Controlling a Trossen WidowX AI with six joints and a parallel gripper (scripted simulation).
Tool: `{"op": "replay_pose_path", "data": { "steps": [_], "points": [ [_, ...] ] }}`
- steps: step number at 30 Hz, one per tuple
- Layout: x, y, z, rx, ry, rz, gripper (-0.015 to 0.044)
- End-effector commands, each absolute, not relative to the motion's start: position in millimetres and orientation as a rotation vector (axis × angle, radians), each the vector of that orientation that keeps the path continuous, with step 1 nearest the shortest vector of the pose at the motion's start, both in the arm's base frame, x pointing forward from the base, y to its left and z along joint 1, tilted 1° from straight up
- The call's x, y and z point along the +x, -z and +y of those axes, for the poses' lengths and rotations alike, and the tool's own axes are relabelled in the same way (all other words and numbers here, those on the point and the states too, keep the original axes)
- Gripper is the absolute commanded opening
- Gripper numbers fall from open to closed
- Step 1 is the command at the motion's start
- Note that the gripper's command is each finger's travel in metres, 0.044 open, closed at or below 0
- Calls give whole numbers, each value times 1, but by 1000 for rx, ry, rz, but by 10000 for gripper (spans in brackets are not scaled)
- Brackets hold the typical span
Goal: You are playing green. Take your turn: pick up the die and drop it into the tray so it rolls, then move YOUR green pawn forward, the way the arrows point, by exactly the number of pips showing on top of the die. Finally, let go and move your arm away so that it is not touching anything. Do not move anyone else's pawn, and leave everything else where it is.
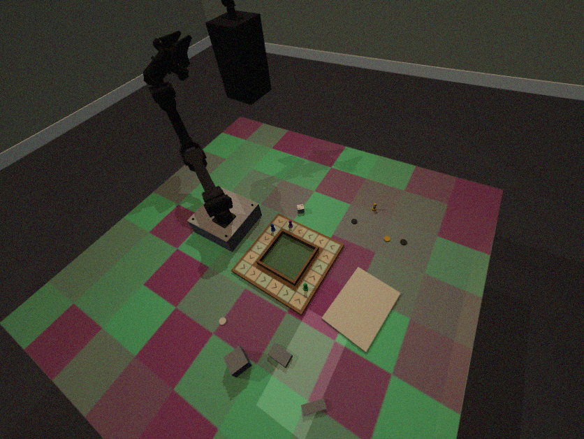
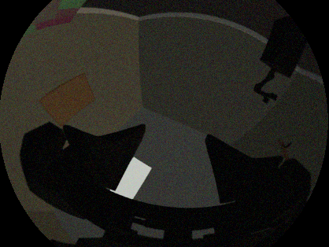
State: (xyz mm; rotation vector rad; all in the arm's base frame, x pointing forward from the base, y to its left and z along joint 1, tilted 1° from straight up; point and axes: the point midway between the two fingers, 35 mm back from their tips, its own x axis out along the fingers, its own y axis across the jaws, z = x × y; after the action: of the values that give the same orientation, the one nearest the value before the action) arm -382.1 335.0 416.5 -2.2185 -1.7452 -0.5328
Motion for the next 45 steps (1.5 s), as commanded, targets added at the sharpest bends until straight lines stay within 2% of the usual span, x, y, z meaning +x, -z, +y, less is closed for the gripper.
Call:
{"op": "replay_pose_path", "data": {
  "steps": [1,5,14,24,34,45],
  "points": [
    [-382,-418,334,-2215,531,-1744,374],
    [-372,-447,313,-2122,481,-1713,275],
    [-318,-538,237,-1795,278,-1579,275],
    [-214,-611,155,-1373,-19,-1353,275],
    [-121,-637,109,-1045,-198,-1163,275],
    [38,-627,86,-699,-436,-803,275]
  ]
}}
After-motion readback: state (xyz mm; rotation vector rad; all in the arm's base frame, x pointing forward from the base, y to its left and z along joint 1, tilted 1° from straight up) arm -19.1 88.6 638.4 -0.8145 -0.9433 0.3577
